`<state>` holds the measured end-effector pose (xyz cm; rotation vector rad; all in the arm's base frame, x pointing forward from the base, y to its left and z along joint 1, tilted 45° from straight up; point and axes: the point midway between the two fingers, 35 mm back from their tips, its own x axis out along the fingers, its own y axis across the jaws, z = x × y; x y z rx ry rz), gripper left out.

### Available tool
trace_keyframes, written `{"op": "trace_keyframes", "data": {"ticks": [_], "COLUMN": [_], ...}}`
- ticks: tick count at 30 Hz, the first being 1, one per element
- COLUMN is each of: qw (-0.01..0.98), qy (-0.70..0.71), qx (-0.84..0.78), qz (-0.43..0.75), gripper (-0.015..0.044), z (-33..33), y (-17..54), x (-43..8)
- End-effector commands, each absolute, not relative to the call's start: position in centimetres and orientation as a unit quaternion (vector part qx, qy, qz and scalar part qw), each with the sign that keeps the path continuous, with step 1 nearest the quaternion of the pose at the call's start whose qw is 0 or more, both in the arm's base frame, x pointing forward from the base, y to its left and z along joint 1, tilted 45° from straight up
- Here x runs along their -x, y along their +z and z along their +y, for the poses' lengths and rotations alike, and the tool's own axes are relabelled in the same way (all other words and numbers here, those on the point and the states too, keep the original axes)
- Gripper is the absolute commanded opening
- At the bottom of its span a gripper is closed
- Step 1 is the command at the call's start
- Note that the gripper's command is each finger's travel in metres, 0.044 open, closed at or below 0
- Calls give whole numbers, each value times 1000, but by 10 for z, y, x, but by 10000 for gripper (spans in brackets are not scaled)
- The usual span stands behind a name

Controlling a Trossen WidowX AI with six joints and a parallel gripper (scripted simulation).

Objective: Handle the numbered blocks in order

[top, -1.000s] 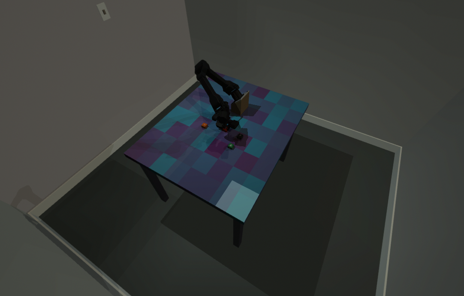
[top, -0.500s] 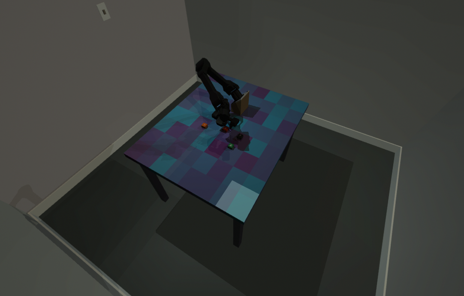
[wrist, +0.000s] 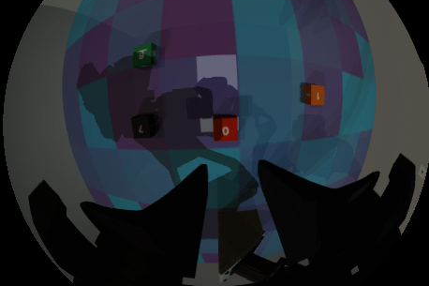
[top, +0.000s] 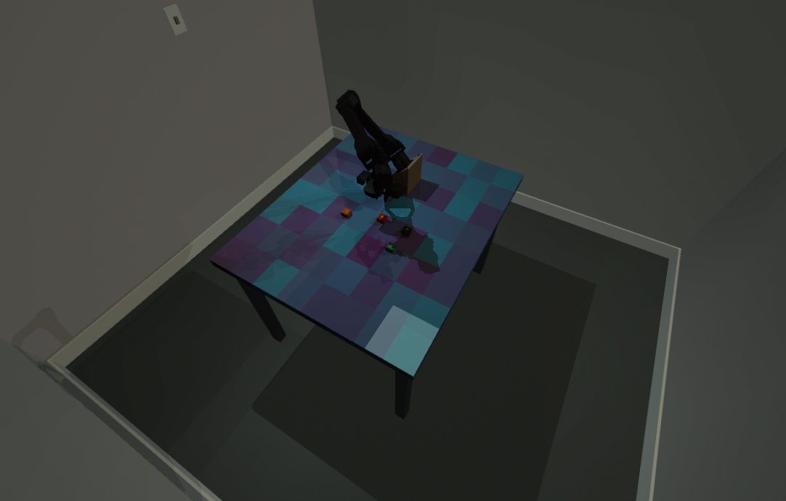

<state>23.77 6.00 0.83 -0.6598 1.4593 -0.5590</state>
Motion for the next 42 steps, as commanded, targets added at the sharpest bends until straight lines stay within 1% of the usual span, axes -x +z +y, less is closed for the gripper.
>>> {"op": "trace_keyframes", "data": {"ticks": [1, 10, 12, 15, 21, 29, 31, 35, 39, 40, 42], "qw": [658, 658, 659, 661, 658, 658, 658, 658, 657, 657, 657], "qy": [-251, -250, -246, -243, -253, -254, -253, -254, -255, -255, -255], "qx": [288, 288, 286, 285, 290, 291, 290, 291, 292, 292, 292], "qz": [649, 649, 650, 650, 647, 647, 647, 646, 646, 646, 646], "gripper": [120, 120, 120, 120, 120, 120, 172, 278, 383, 400, 400], "z": [64, 62, 51, 17, -42, -46, -53, -96, -104, -104, -104], "y": [15, 17, 31, 67, 124, 127, 120, 78, 71, 71, 71], "x": [-234, -236, -250, -275, -293, -293, -295, -297, -296, -296, -296]}}
